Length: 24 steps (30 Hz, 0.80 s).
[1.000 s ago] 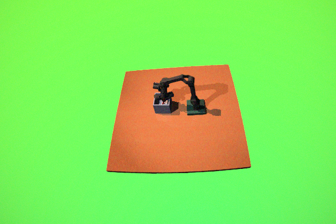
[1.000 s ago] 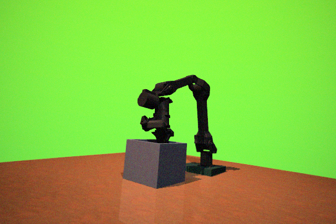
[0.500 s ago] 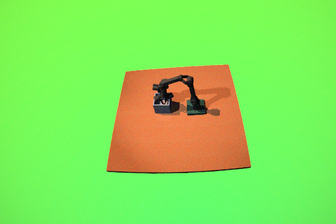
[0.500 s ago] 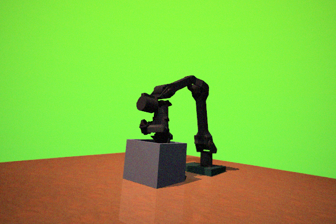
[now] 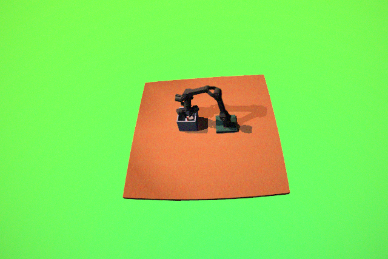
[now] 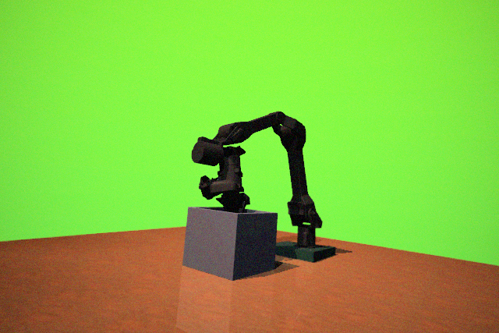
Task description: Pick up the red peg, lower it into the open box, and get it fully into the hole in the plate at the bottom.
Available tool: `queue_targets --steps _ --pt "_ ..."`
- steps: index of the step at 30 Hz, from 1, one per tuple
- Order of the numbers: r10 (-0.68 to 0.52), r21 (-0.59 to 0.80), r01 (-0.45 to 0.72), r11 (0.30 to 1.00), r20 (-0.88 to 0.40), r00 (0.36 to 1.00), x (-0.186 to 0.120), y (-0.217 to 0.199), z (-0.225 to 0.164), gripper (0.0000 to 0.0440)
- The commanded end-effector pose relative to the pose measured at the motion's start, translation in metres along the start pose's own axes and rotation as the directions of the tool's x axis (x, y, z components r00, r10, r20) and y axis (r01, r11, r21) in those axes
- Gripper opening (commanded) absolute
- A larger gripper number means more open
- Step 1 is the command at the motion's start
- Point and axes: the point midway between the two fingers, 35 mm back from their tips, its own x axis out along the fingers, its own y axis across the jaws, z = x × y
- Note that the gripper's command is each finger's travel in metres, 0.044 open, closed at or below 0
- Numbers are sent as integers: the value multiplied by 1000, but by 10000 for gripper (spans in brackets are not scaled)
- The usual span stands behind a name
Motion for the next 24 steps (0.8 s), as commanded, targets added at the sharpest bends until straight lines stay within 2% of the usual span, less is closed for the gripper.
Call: queue_targets --steps 1,12,24 --pt "18 -3 -18 1000 -16 1000 -4 4 1 159" --pt "116 -20 -117 993 -49 992 -28 19 8 169" --pt "188 -46 -192 980 -84 979 -33 32 21 168"
